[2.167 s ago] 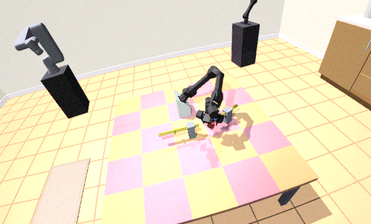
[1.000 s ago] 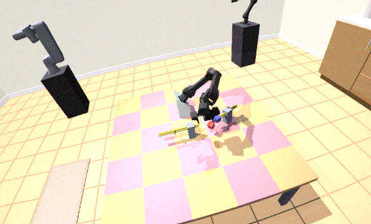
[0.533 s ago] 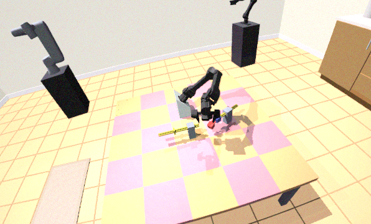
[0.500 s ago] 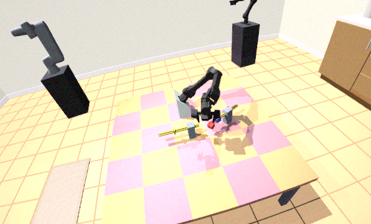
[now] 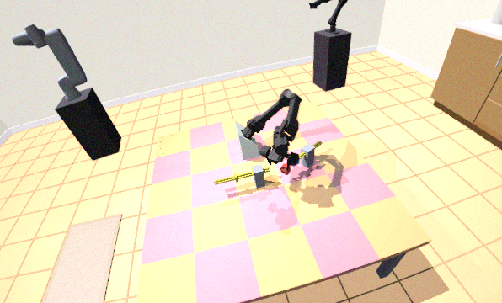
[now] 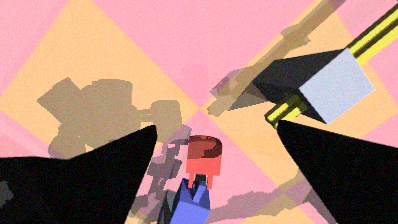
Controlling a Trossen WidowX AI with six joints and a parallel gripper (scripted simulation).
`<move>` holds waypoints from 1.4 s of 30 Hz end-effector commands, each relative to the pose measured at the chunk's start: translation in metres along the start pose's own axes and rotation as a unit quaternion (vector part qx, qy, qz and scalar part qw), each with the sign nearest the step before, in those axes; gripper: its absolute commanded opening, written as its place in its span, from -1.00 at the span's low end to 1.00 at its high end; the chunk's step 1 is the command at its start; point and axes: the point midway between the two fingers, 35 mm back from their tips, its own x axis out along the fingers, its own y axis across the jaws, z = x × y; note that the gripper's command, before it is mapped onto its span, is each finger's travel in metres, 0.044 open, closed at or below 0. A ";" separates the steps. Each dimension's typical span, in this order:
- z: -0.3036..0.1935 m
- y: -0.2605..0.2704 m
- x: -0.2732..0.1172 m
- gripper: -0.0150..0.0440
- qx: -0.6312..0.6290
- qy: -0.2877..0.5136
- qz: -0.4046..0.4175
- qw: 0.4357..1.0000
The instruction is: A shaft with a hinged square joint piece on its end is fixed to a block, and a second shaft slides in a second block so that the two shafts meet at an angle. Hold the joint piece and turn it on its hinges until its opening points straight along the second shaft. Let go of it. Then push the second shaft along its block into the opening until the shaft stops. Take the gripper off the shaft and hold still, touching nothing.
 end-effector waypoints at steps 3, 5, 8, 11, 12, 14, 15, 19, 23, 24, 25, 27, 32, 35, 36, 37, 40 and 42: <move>-0.001 0.000 0.003 1.00 0.068 -0.011 0.000 0.998; -0.001 0.000 0.003 1.00 0.076 -0.013 0.000 0.997; -0.001 0.000 0.004 1.00 0.076 -0.013 0.000 0.997; -0.001 0.001 0.017 1.00 0.076 -0.013 0.000 0.997; -0.001 0.001 0.023 1.00 0.076 -0.013 0.000 0.997; -0.002 0.002 0.034 1.00 0.076 -0.013 0.000 0.997; -0.002 0.002 0.040 1.00 0.076 -0.013 0.000 0.997; -0.005 0.002 0.063 1.00 0.076 -0.013 0.000 0.997; -0.009 0.002 0.081 1.00 0.076 -0.011 0.002 0.997; -0.010 0.002 0.082 1.00 0.076 -0.011 0.002 0.997; -0.010 0.002 0.082 1.00 0.076 -0.011 0.002 0.997; -0.012 0.003 0.081 1.00 0.076 -0.011 0.002 0.997; -0.032 0.007 0.079 1.00 0.076 -0.011 0.002 0.997; -0.045 0.008 0.078 1.00 0.076 -0.011 0.002 0.997; -0.049 0.009 0.078 1.00 0.076 -0.011 0.002 0.997; -0.053 0.009 0.077 1.00 0.076 -0.011 0.002 0.997; -0.059 0.010 0.077 1.00 0.076 -0.010 0.002 0.997; -0.059 0.010 0.078 1.00 0.076 -0.010 0.002 0.997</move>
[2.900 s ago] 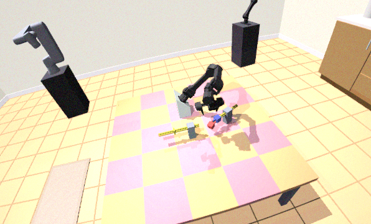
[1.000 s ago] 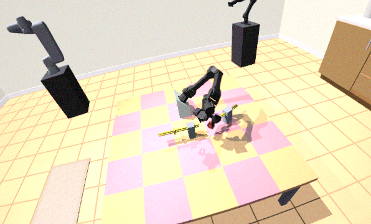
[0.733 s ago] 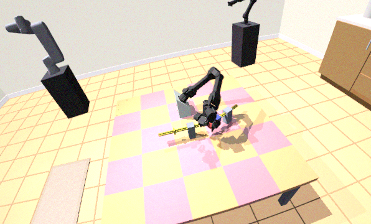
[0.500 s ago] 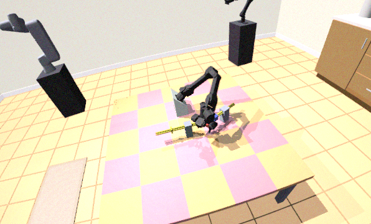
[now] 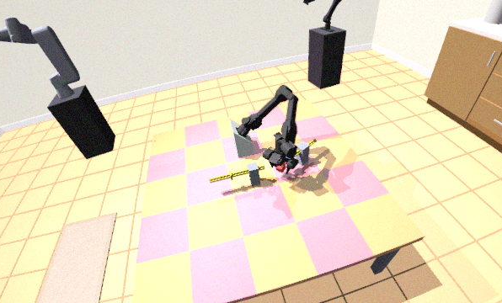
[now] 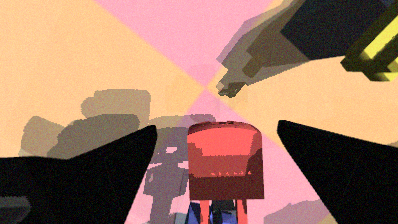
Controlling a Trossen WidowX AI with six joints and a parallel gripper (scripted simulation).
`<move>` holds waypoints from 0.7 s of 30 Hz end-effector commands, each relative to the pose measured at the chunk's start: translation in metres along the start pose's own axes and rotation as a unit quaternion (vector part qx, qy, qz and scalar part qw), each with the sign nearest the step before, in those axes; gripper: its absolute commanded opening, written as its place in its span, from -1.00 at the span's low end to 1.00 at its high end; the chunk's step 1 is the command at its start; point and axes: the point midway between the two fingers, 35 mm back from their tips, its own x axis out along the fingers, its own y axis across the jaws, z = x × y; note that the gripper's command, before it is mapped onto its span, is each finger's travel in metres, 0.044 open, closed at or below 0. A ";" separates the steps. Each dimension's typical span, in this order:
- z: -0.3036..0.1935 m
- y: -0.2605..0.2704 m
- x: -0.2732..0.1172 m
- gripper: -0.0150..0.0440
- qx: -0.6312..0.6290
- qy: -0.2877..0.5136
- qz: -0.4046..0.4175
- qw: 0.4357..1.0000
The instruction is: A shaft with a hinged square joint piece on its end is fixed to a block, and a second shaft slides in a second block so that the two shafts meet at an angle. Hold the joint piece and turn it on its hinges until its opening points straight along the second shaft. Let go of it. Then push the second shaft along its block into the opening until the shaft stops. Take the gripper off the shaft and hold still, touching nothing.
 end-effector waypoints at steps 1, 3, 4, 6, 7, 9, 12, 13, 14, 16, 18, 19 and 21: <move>-0.002 -0.001 0.002 1.00 0.003 -0.002 -0.001 1.000; -0.002 -0.001 0.005 1.00 0.003 -0.002 -0.001 1.000; -0.002 -0.001 0.007 1.00 0.003 -0.002 -0.001 1.000; -0.002 -0.001 0.010 1.00 0.003 -0.002 -0.001 1.000; -0.002 -0.001 0.011 1.00 0.003 -0.002 -0.001 1.000; -0.002 -0.001 0.014 1.00 0.003 -0.002 -0.001 1.000; -0.002 -0.001 0.019 1.00 0.003 -0.002 -0.001 1.000; -0.002 -0.001 0.021 1.00 0.003 -0.002 0.000 1.000; -0.002 -0.001 0.022 1.00 0.003 -0.002 0.000 1.000; -0.002 -0.001 0.026 1.00 0.003 -0.002 0.000 1.000; -0.002 -0.001 0.028 1.00 0.003 -0.002 0.000 1.000; -0.002 -0.001 0.029 1.00 0.003 -0.002 0.000 1.000; -0.002 -0.001 0.029 0.91 0.003 -0.002 0.000 1.000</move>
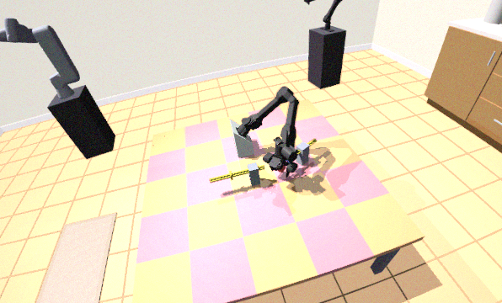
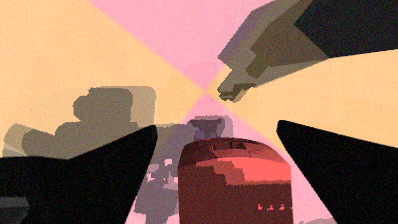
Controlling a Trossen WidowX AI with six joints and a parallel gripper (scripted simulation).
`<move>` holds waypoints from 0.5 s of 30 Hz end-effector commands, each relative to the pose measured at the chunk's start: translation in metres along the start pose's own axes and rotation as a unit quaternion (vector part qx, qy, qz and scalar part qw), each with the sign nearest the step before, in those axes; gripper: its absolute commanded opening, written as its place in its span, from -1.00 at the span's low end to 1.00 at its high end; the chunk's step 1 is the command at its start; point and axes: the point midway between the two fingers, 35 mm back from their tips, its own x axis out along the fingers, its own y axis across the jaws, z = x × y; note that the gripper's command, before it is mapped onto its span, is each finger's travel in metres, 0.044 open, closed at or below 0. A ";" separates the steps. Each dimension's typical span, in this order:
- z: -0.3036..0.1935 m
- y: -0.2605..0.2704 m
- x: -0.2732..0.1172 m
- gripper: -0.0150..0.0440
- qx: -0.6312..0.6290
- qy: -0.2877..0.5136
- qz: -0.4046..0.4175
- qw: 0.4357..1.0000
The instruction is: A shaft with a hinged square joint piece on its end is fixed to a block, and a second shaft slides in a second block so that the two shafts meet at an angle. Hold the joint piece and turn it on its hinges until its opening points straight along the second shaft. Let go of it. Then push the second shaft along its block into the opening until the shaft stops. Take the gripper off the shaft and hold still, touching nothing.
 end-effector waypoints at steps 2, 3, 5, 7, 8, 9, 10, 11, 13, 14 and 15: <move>0.001 -0.001 0.002 0.73 0.002 -0.002 0.000 1.000; 0.001 -0.001 0.002 0.64 0.002 -0.002 0.000 1.000; 0.001 -0.001 0.002 0.47 0.002 -0.002 0.000 1.000; 0.001 -0.001 0.002 0.29 0.002 -0.002 0.000 1.000; 0.001 -0.001 0.002 0.20 0.002 -0.002 0.000 1.000; 0.001 -0.001 0.002 0.12 0.002 -0.002 0.000 1.000; 0.001 -0.001 0.002 0.12 0.002 -0.002 0.000 1.000; 0.001 -0.001 0.002 0.12 0.002 -0.002 0.000 1.000; 0.001 -0.001 0.002 0.12 0.002 -0.002 0.000 1.000; 0.001 -0.001 0.002 0.12 0.002 -0.002 0.000 1.000; 0.001 -0.001 0.002 0.12 0.002 -0.002 0.000 1.000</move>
